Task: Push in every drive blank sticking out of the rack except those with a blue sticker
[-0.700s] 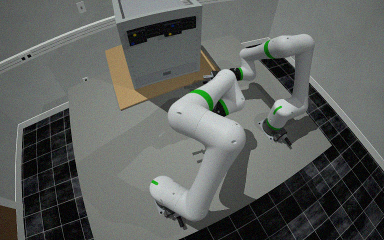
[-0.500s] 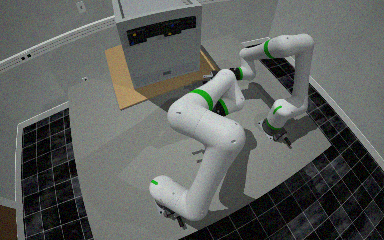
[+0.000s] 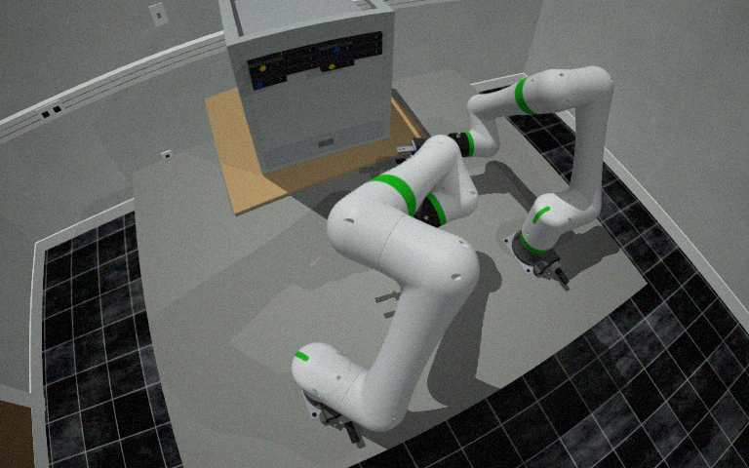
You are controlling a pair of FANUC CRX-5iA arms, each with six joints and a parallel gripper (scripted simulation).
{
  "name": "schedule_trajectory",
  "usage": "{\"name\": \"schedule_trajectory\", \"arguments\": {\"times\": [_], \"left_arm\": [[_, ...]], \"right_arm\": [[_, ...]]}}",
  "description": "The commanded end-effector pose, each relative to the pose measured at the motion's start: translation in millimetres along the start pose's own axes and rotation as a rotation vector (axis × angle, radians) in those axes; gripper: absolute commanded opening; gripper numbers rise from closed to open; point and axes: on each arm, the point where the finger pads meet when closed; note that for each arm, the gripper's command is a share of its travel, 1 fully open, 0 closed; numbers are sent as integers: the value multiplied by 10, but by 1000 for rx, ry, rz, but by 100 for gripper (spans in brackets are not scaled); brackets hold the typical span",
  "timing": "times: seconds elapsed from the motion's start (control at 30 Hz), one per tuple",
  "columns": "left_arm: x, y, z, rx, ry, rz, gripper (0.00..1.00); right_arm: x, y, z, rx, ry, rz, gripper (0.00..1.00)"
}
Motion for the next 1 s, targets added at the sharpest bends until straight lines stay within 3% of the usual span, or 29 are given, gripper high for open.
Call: {"name": "schedule_trajectory", "arguments": {"times": [0.0, 0.43, 0.67, 0.9, 0.97], "left_arm": [[-4, -2, 6, 2, -3, -1, 100], [-186, 45, 116, 47, -80, 6, 100], [-509, 107, 282, 131, -210, 23, 100], [-1028, 164, 485, 274, -409, 62, 100], [-1028, 164, 485, 274, -409, 62, 100]], "right_arm": [[-1, 8, -1, 1, 0, -1, 100], [-1, 8, -1, 1, 0, -1, 100], [-1, 8, -1, 1, 0, -1, 100], [-1, 8, -1, 1, 0, -1, 100], [-1, 8, -1, 1, 0, -1, 100]]}}
Point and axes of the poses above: on each arm, the point where the finger pads meet when closed, its own x axis back along the fingers, its own y axis across the jaws, z = x × y, and after that the axes turned 9 degrees about -x, right-handed
